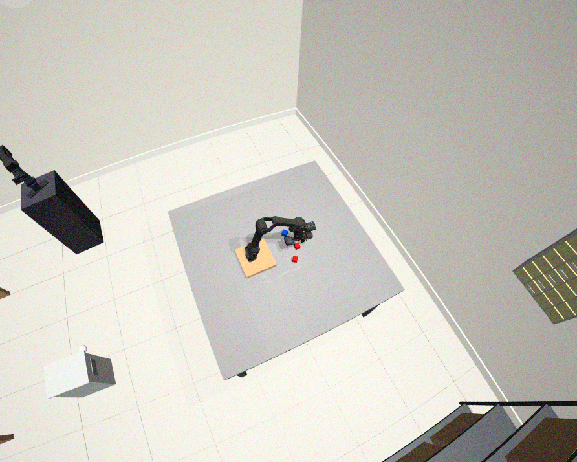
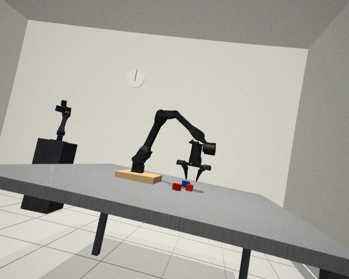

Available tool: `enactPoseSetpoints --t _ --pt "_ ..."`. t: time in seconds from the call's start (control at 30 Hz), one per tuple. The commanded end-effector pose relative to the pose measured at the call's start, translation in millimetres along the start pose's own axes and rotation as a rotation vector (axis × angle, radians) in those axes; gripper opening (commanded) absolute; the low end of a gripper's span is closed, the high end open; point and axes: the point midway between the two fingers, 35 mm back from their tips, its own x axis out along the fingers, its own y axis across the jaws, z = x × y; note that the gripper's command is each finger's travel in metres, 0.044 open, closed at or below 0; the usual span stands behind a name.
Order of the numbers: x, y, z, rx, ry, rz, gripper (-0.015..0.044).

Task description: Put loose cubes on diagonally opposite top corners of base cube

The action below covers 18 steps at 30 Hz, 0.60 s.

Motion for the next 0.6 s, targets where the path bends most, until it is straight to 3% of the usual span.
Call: enactPoseSetpoints --t 0.0,0.57 --pt "7.8 2.0 0.5 -0.003 -0.003 0.012 0.0265" --pt "34.5 2.2 0.5 -0.003 -0.003 0.012 0.0265"
